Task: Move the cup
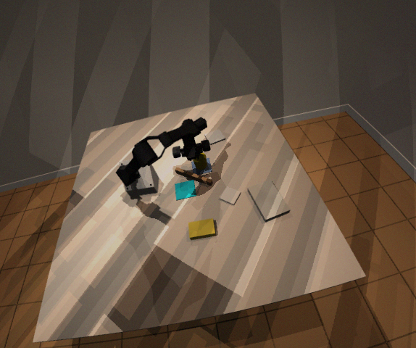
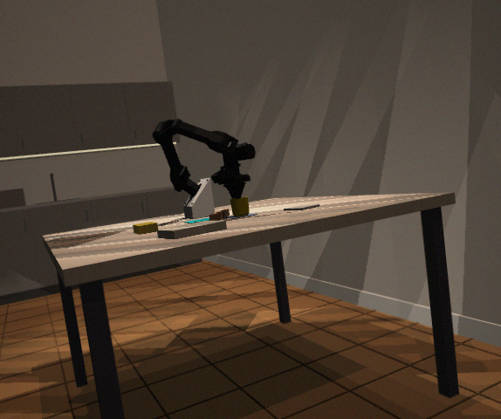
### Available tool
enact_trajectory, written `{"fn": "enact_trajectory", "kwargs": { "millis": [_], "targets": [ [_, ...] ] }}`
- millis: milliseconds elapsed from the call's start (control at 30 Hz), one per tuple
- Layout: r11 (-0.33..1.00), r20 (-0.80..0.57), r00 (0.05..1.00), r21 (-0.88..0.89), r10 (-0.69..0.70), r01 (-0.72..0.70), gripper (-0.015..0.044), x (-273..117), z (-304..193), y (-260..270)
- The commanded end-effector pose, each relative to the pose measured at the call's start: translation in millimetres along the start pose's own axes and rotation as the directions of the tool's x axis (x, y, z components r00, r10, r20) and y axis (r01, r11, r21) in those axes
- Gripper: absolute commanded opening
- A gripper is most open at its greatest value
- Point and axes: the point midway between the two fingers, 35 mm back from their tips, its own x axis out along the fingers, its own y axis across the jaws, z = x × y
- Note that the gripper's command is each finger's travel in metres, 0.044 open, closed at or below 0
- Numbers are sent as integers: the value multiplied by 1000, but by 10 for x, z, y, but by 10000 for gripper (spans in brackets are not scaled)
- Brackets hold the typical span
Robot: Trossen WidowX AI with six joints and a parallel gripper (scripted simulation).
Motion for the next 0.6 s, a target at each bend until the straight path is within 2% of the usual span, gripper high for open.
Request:
{"fn": "enact_trajectory", "kwargs": {
  "millis": [0, 567],
  "targets": [
    [1000, 5, 1000, -12, 0, 0, 167, 74, -9, -11],
    [1000, 4, 1000, 0, -3, 3, 160, 252, 15, -24]
  ]
}}
